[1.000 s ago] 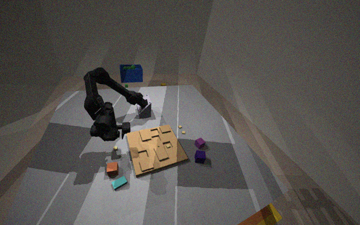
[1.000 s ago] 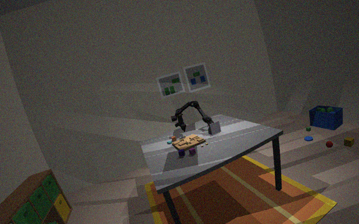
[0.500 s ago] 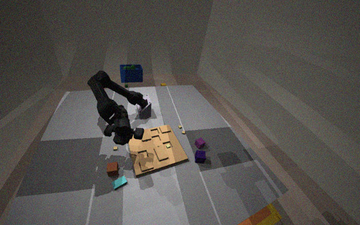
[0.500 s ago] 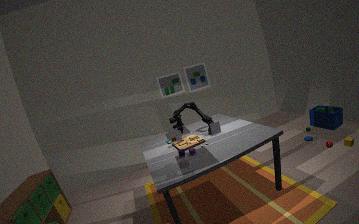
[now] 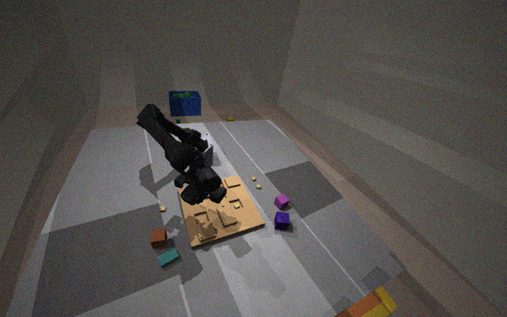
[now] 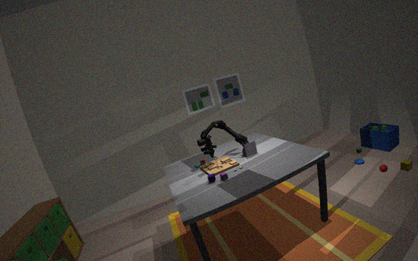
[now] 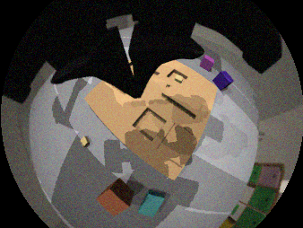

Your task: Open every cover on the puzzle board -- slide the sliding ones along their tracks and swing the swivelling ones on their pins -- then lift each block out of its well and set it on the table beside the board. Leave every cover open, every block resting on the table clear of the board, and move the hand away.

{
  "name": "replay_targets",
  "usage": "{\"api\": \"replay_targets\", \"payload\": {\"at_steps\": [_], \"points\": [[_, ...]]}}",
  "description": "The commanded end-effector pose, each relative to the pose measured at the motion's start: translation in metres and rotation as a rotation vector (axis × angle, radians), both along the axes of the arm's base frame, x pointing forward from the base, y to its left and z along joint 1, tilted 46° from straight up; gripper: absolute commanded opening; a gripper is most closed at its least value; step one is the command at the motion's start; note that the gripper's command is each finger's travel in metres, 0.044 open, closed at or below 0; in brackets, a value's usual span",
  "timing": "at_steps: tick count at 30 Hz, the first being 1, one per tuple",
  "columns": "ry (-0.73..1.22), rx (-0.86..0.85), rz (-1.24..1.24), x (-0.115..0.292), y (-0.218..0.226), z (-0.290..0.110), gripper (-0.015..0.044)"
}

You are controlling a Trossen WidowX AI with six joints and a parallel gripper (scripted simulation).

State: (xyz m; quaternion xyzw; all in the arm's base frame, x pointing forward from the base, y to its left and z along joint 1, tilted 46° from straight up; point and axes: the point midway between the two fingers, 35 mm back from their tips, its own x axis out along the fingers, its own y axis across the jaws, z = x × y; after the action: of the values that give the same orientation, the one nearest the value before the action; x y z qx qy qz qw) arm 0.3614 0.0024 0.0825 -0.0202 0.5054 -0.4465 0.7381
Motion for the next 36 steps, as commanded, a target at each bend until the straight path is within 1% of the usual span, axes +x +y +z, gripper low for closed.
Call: {"api": "replay_targets", "payload": {"at_steps": [1, 8, 9, 11, 24, 26, 31, 36], "points": [[-0.056, 0.011, -0.061, 0.003, 0.015, -0.014, 0.0000], [-0.167, 0.021, -0.181, 0.004, 0.044, -0.042, 0.0000], [-0.157, 0.019, -0.171, 0.004, 0.045, -0.043, 0.0000], [-0.083, 0.008, -0.092, 0.005, 0.050, -0.049, 0.0000], [0.638, -0.108, 0.667, 0.000, 0.103, -0.105, 0.0000], [0.676, -0.114, 0.706, -0.001, 0.106, -0.108, 0.0000], [0.676, -0.114, 0.706, -0.001, 0.105, -0.108, 0.0000], [0.676, -0.114, 0.706, 0.001, 0.095, -0.119, 0.0000]]}}
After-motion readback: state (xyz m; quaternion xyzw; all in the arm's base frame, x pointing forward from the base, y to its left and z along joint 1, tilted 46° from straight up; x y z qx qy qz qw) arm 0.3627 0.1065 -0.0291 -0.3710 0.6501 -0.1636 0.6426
